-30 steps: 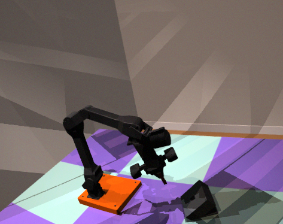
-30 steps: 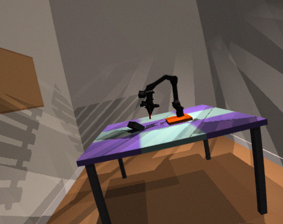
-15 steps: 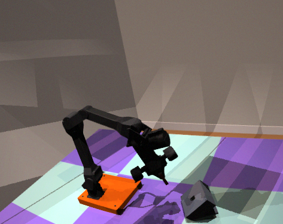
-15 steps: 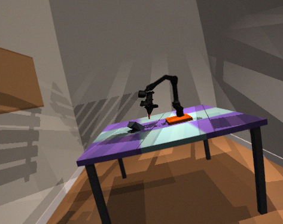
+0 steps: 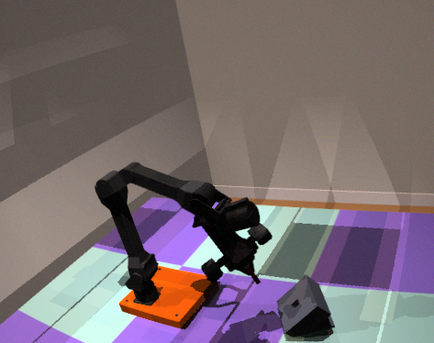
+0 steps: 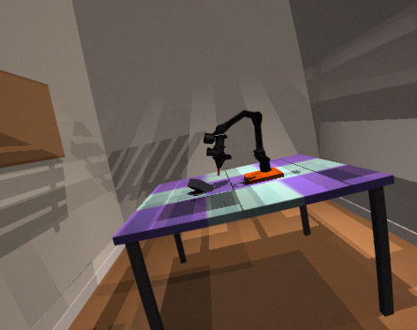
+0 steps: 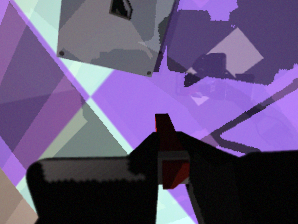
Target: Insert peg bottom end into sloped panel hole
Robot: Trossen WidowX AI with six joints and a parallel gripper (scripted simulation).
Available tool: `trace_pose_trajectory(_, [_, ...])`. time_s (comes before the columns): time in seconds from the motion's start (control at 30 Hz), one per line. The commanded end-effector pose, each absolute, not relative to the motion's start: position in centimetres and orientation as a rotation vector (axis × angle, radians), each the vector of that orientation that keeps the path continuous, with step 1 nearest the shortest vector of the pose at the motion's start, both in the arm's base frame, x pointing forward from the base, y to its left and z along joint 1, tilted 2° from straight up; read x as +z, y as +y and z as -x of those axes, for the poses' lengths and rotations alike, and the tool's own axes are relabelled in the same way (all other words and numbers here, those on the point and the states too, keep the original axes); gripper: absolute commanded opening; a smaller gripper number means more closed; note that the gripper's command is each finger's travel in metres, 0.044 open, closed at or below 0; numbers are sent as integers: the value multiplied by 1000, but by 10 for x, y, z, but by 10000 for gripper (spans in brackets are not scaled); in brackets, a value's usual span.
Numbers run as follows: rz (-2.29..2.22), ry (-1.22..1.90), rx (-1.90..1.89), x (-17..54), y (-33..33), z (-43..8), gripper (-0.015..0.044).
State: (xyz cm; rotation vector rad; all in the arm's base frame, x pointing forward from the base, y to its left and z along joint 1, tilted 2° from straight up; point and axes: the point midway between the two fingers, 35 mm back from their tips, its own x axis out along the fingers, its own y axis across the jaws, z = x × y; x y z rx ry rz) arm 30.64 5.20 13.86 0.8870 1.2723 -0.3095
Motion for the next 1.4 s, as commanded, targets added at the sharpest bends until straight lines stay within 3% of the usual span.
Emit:
trace_pose_trajectory(0.0, [-864,1263,-276,140,50,-308,0])
trace_pose_trajectory(1.37, [-598,1166,-6,145,32,-322,0])
